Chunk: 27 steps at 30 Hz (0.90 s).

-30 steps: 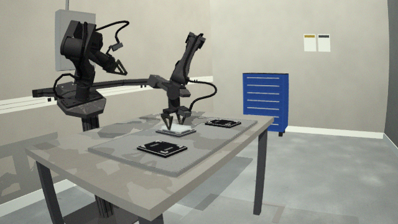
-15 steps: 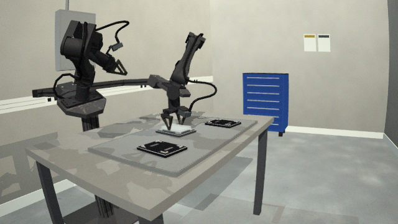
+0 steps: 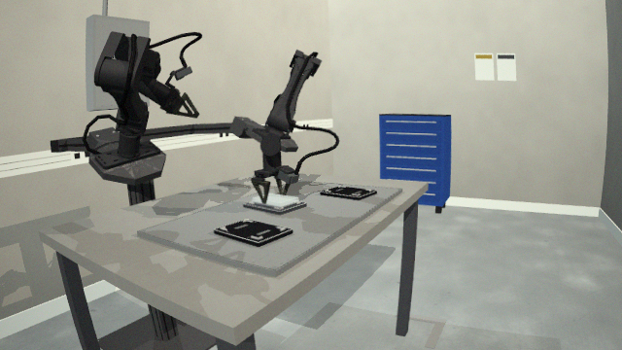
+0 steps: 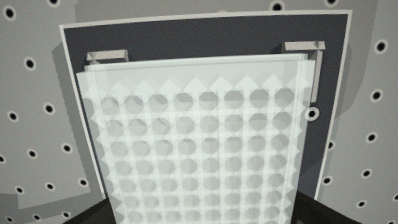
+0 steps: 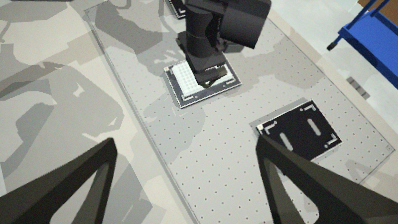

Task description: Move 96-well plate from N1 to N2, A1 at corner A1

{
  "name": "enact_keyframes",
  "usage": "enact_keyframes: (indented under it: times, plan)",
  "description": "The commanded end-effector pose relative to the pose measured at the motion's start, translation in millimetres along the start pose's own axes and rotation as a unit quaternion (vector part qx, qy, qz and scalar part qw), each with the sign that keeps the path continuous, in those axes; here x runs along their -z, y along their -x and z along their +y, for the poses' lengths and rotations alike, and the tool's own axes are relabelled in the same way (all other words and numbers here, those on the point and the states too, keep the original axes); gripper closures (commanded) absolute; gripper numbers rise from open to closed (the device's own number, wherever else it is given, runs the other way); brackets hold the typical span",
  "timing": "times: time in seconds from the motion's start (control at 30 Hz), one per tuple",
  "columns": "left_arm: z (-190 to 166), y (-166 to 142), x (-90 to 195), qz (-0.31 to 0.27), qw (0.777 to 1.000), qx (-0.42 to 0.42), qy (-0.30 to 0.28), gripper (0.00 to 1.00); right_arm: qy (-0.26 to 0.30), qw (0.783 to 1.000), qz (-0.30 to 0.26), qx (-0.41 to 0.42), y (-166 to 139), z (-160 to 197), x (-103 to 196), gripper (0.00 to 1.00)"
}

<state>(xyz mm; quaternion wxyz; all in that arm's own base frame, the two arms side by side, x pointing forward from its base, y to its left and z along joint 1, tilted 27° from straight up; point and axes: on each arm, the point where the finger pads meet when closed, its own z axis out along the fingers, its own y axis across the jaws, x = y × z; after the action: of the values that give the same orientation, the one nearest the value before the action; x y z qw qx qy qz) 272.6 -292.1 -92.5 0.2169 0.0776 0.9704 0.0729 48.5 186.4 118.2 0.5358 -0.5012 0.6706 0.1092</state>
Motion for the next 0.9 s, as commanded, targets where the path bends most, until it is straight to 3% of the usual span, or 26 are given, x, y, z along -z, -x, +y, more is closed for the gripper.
enact_keyframes:
  times: [0.0,0.57,0.87]
  plan:
    - [-7.4,-5.0,-5.5,0.001,1.0,-0.015,-0.022,0.2,-0.002,1.0,-0.014,-0.007,13.0,-0.2,4.1,0.0]
    - [-4.9,2.4,1.5,-0.006,1.0,-0.002,-0.01,0.2,-0.002,1.0,-0.014,-0.007,13.0,-0.2,4.1,0.0]
    - [-8.9,2.6,-19.4,-0.003,1.0,-0.005,-0.016,0.2,-0.002,1.0,-0.014,-0.007,13.0,-0.2,4.1,0.0]
